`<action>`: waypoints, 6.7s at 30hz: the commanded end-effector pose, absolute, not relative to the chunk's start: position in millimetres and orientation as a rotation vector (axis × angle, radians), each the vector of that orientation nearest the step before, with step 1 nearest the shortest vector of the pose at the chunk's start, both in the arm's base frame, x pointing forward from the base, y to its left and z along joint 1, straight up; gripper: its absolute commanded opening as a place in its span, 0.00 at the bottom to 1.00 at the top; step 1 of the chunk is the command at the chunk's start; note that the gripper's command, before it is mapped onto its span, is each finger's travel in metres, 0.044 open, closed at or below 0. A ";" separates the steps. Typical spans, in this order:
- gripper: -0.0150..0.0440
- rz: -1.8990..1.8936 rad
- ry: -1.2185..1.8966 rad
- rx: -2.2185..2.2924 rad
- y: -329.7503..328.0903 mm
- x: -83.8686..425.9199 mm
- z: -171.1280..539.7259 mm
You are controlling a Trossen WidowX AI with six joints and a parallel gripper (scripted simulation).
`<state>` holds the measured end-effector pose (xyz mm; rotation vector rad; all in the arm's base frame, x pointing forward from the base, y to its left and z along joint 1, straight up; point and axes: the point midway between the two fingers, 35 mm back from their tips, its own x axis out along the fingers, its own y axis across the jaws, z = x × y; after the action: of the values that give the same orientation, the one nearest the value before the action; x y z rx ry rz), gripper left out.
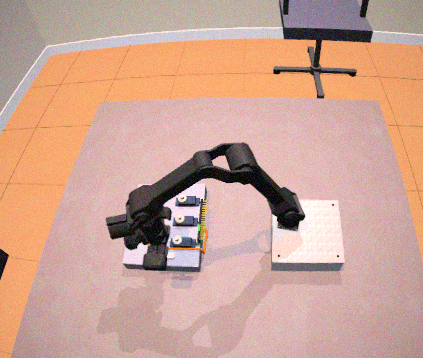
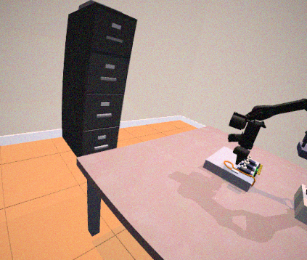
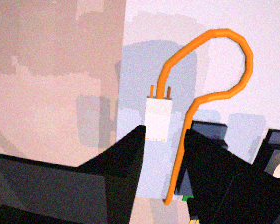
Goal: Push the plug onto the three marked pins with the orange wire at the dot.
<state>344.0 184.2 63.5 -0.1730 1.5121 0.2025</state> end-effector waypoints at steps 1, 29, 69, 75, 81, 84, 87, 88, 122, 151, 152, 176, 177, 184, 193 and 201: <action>0.45 0.197 1.526 -0.172 186.7 343.5 62.7; 0.31 0.197 1.526 -0.172 187.3 344.7 24.0; 0.25 0.734 1.406 -0.734 154.2 311.7 92.3; 0.25 0.883 1.346 -0.888 145.5 302.2 93.8; 0.25 1.029 1.275 -1.041 136.9 292.5 94.7; 0.25 1.102 1.234 -1.117 132.7 287.6 95.0; 0.25 1.174 1.191 -1.191 128.6 282.5 95.1; 0.25 1.198 1.176 -1.216 127.2 280.9 95.1; 0.25 1.953 0.425 -1.993 84.2 220.7 86.4; 0.25 2.292 -0.244 -2.337 63.7 186.0 36.4; 0.25 2.293 -0.247 -2.338 63.5 185.7 34.2; 0.25 2.289 -0.249 -2.343 72.2 224.0 36.7; 0.25 2.289 -0.249 -2.343 72.3 224.3 36.7; 0.25 2.289 -0.249 -2.343 73.1 228.4 37.0; 0.25 2.288 -0.249 -2.344 74.4 234.1 37.5; 0.25 2.287 -0.249 -2.345 75.5 239.1 37.9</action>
<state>235.2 74.5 36.4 -2.3360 -0.2400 2.2937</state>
